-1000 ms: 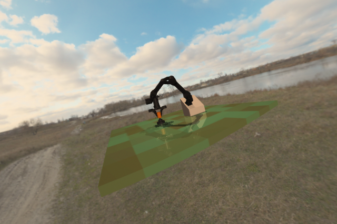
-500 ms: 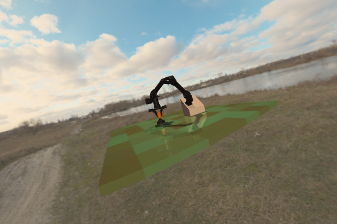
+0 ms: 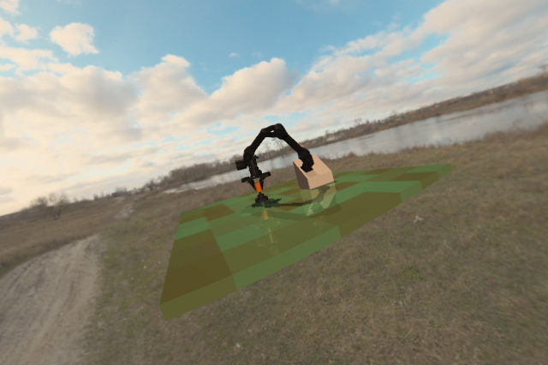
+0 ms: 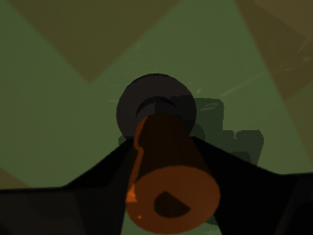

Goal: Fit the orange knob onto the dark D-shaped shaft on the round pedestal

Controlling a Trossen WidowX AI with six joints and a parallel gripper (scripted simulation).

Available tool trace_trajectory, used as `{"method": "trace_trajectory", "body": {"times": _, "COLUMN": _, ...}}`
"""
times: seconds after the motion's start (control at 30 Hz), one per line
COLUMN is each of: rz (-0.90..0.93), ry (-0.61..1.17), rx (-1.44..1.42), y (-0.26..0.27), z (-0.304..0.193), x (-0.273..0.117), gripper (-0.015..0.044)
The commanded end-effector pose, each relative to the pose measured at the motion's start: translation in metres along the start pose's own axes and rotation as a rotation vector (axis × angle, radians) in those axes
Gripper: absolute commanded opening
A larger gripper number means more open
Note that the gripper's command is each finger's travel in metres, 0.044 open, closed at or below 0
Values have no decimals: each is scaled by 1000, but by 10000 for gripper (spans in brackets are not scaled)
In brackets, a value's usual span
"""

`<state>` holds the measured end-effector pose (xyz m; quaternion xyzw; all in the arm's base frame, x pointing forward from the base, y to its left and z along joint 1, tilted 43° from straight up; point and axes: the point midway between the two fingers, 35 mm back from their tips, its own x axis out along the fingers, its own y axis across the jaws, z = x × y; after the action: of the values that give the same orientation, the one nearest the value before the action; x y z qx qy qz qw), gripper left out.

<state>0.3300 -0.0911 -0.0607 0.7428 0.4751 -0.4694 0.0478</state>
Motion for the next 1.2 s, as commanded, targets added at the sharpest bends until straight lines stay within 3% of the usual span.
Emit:
{"method": "trace_trajectory", "body": {"times": 0.0, "rz": 7, "ry": 3, "rx": 7, "y": 1, "z": 0, "x": -2, "gripper": 0}}
{"method": "trace_trajectory", "body": {"times": 0.83, "rz": 7, "ry": 3, "rx": 7, "y": -1, "z": -1, "x": -2, "gripper": 0}}
{"method": "trace_trajectory", "body": {"times": 1.17, "rz": 7, "ry": 3, "rx": 216, "y": 2, "z": -1, "x": -3, "gripper": 0}}
